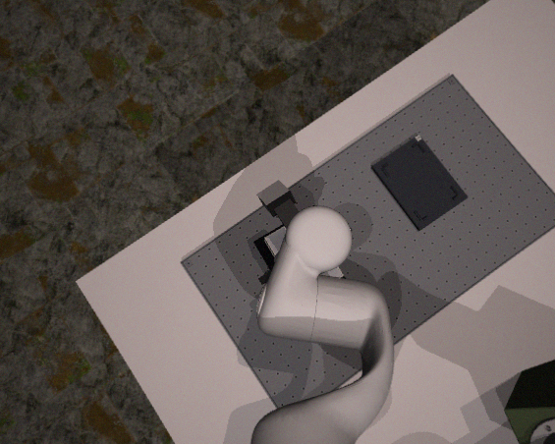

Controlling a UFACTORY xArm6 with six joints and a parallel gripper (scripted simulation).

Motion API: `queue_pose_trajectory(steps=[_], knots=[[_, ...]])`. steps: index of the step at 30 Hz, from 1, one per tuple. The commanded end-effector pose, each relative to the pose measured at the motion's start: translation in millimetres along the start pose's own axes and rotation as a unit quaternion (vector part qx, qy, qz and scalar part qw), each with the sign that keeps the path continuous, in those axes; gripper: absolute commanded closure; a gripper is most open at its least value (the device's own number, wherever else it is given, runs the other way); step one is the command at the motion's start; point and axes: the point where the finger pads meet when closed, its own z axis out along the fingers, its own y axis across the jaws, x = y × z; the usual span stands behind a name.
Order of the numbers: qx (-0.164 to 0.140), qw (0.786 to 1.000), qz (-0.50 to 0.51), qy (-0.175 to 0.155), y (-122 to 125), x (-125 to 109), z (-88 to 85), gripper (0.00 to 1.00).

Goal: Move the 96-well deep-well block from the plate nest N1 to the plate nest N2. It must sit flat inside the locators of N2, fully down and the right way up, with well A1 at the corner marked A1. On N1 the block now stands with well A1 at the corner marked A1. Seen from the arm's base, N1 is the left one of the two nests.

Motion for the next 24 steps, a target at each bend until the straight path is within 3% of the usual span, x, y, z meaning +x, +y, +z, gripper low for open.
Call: queue_pose_trajectory(steps=[1,21,24], knots=[[0.0,1.0,-0.001,0.001,-0.4,1.1,-11.5,1.0],[0.0,1.0,-0.001,0.001,-0.4,1.1,-15.5,1.0],[0.0,1.0,-0.03,0.001,9.6,1.6,-15.6,1.0]])
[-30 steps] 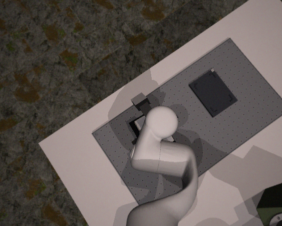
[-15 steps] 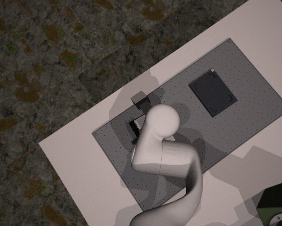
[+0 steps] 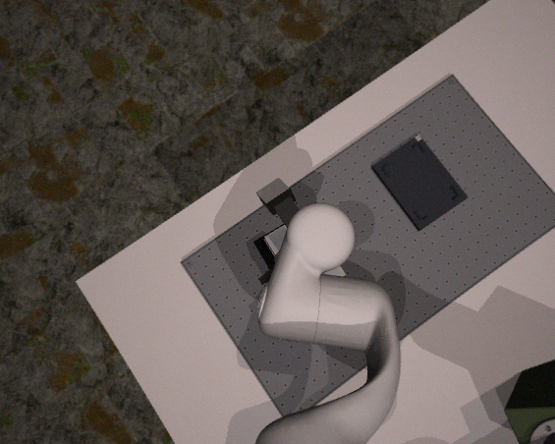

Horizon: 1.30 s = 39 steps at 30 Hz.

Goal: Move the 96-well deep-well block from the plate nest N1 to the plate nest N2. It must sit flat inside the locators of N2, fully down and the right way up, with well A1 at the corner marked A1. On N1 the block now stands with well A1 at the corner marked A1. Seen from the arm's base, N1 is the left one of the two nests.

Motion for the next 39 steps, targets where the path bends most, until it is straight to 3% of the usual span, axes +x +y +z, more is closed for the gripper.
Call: queue_pose_trajectory(steps=[1,39], knots=[[0.0,1.0,-0.026,0.002,12.4,1.6,-1.1,1.0],[0.0,1.0,-0.026,0.002,125.9,6.0,-1.2,1.0]])
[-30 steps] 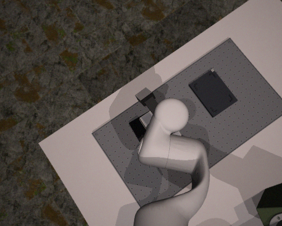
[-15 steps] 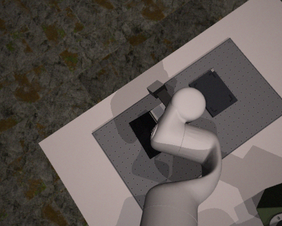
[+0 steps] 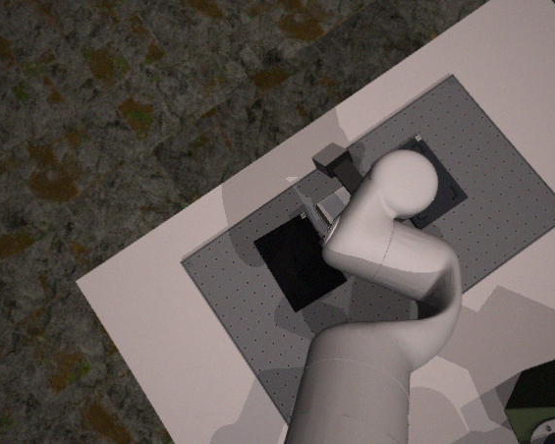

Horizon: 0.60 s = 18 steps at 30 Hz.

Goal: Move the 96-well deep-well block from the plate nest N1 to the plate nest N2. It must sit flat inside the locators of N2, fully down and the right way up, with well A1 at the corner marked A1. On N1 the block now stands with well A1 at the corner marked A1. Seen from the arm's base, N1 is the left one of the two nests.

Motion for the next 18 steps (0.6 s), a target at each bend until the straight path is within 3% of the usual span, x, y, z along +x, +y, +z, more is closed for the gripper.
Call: queue_pose_trajectory(steps=[1,18], knots=[[0.0,1.0,-0.001,0.001,20.3,1.4,-0.9,1.0],[0.0,1.0,-0.001,0.001,70.4,0.8,-1.0,1.0]])
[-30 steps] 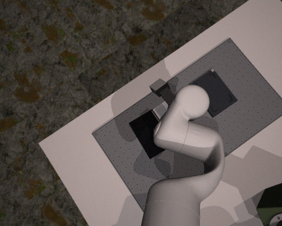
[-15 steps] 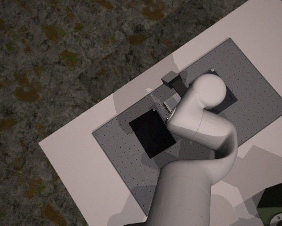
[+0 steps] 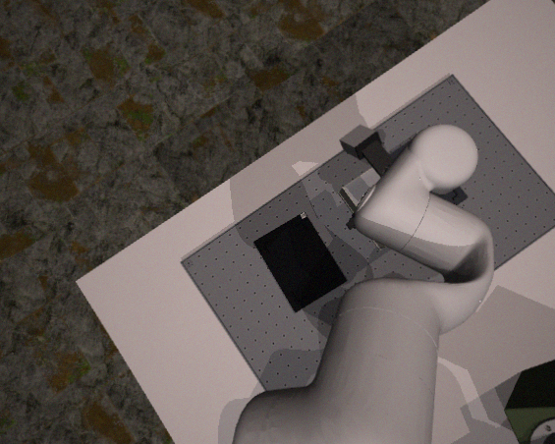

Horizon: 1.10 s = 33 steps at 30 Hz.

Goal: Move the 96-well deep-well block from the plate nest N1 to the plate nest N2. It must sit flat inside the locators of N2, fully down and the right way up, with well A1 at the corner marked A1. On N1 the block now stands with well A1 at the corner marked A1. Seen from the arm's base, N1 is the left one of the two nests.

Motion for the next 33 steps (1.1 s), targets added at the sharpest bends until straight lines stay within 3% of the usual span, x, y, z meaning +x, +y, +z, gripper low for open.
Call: queue_pose_trajectory(steps=[1,33], knots=[[0.0,1.0,-0.001,0.001,20.7,1.5,-1.0,1.0],[-0.001,1.0,-0.001,0.001,114.2,0.5,-1.1,1.0]])
